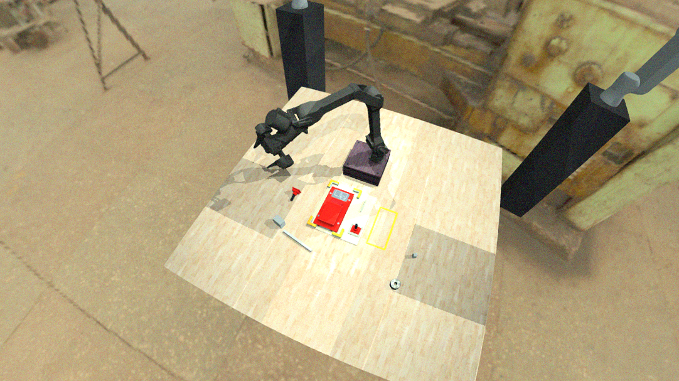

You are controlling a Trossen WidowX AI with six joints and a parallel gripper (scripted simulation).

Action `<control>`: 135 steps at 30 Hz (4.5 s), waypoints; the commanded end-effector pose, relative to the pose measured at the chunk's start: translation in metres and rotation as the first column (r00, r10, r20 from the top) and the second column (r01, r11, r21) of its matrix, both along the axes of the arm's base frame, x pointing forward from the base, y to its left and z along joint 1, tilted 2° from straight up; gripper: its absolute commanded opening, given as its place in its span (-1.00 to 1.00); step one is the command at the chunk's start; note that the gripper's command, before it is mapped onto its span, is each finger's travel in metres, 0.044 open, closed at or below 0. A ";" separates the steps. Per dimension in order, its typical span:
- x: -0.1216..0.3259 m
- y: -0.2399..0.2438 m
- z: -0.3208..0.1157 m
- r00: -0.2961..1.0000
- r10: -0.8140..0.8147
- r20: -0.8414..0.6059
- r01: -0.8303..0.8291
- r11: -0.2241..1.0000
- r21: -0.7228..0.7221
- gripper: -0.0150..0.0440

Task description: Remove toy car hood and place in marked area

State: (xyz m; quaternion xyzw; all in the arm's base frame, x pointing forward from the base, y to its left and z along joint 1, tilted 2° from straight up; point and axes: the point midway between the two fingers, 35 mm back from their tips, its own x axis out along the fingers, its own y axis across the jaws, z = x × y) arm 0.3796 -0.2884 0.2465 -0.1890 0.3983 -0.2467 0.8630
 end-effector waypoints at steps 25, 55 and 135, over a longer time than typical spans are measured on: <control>-0.020 0.258 -0.166 0.752 0.377 -0.540 -0.031 0.840 0.542 1.00; -0.018 0.257 -0.187 0.752 0.377 -0.540 -0.031 0.840 0.542 1.00; -0.019 0.256 -0.236 0.752 0.377 -0.541 -0.031 0.840 0.542 1.00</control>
